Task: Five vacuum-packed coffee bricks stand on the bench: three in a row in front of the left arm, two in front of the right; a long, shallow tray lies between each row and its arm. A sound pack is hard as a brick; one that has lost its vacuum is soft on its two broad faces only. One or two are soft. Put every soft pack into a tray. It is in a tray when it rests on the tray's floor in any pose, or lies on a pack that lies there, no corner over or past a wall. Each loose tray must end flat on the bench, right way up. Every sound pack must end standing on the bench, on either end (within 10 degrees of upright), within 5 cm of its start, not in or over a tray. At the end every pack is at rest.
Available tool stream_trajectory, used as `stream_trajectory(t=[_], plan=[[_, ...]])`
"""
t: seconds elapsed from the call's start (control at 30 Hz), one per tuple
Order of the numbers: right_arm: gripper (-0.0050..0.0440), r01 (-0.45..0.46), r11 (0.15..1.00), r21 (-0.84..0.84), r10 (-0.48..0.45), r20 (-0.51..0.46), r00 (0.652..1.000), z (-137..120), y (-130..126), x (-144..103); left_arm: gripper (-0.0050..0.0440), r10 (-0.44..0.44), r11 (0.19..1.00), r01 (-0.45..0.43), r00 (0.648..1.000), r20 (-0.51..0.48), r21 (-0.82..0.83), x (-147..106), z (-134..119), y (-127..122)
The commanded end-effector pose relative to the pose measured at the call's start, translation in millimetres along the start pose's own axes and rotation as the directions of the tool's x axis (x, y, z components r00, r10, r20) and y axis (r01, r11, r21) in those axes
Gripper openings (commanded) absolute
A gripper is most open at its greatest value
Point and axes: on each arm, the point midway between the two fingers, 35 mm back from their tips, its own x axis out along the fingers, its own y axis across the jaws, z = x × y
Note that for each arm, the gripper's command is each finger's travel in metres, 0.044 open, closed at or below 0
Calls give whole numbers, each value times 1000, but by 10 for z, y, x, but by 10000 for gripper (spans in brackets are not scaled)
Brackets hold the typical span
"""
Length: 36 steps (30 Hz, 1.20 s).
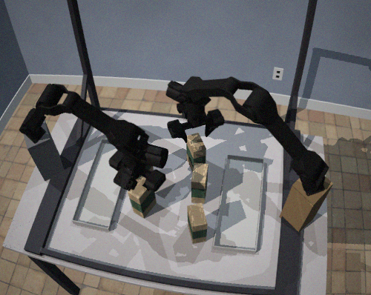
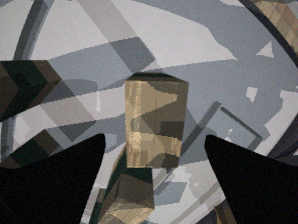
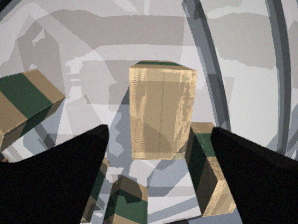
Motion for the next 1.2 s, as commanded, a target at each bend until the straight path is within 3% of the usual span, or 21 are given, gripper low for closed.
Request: stream_trajectory(t=[0.0, 1.17], plan=[[353, -30, 1000, 5, 30, -4, 1000, 10, 64, -66, 358, 16, 1000, -16, 1000, 22, -3, -74, 28, 48], [353, -30, 1000, 5, 30, -3, 1000, 12, 71, 349, 358, 17, 1000, -16, 1000, 21, -3, 340, 36, 55]])
